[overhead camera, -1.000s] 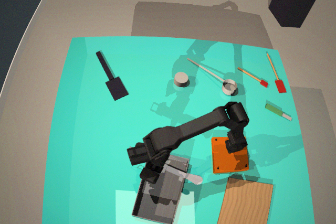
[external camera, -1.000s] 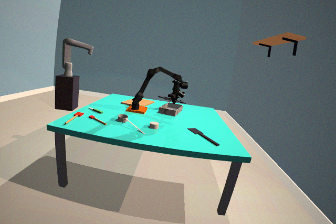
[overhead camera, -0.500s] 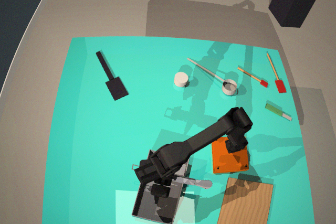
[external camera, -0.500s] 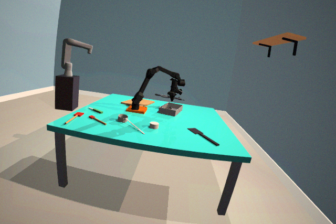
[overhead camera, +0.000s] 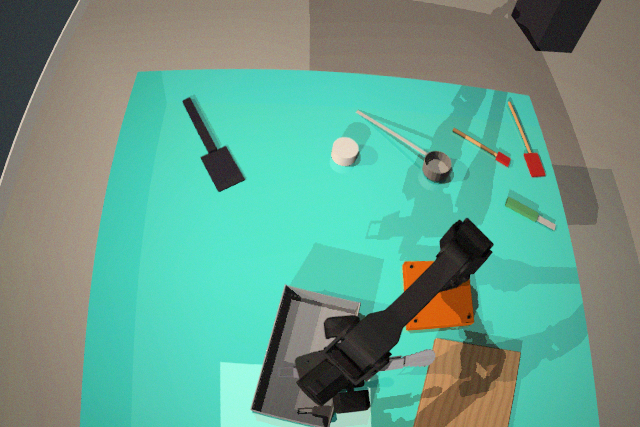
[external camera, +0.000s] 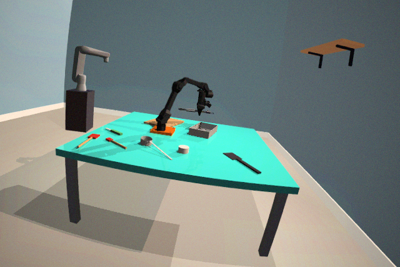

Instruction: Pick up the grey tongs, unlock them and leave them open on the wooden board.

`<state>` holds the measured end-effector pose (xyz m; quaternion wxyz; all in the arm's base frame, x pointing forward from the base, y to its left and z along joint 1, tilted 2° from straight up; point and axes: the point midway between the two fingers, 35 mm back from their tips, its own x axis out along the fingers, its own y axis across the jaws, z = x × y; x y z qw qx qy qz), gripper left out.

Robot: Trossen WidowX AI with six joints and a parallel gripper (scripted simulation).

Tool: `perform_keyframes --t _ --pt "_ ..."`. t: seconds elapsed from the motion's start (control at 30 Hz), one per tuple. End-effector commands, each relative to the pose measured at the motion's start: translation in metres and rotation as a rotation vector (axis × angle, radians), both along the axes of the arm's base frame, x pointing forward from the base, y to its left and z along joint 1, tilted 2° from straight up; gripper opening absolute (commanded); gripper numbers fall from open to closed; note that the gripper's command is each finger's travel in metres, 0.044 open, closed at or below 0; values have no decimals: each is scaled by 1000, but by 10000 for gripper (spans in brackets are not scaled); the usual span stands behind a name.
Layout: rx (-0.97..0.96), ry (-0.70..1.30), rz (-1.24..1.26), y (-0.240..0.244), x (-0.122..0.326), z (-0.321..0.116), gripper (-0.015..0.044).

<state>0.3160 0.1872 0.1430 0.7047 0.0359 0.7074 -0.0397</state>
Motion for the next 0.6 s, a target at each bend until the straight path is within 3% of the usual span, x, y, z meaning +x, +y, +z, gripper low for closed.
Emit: perform_keyframes --t 0.0,0.57 --pt "8 3 87 21 -13 7 -150" --pt "11 8 360 78 -65 24 -150"
